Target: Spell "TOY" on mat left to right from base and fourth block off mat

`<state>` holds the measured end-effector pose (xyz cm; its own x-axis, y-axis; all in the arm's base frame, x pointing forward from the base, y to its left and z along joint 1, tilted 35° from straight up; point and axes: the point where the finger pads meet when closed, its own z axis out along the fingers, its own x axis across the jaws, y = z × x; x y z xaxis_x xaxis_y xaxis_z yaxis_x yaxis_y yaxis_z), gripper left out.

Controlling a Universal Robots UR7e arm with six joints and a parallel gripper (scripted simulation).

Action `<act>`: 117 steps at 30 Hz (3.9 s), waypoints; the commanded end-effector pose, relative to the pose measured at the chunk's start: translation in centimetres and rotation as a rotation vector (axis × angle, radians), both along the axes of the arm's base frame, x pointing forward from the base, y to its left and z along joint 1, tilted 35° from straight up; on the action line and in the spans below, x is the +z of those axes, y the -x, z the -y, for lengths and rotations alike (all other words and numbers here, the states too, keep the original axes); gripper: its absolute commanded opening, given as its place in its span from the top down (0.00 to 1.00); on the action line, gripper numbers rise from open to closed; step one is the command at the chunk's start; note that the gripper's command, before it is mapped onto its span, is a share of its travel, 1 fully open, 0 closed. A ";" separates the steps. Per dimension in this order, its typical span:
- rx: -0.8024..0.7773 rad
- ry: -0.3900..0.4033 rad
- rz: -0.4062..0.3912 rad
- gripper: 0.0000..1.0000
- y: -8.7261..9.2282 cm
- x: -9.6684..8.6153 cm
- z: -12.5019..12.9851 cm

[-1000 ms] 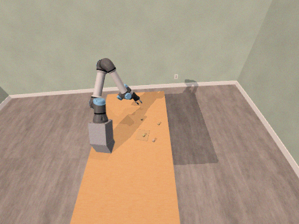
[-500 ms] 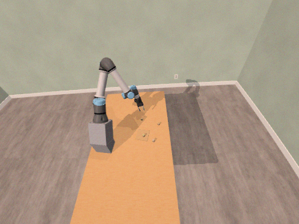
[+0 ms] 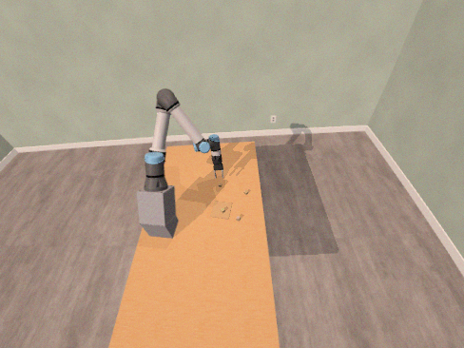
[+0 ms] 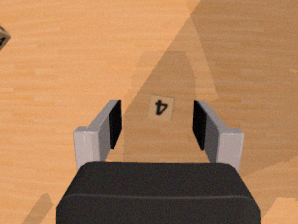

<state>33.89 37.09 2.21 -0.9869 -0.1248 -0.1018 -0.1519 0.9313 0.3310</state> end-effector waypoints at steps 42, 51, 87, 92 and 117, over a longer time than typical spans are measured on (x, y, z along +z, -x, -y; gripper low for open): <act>0.010 0.005 -0.028 0.00 0.0 -0.3 0.8; 0.010 0.005 -0.028 0.00 0.0 -0.3 0.8; 0.010 0.006 -0.028 0.00 -22.0 -3.9 5.1; 0.010 0.006 -0.028 0.00 -22.0 -3.9 5.1; 0.010 0.006 -0.028 0.00 -22.0 -3.9 5.1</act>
<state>55.82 32.02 -1.72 -0.9881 -0.1357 -0.0719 -0.1520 0.9317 0.3300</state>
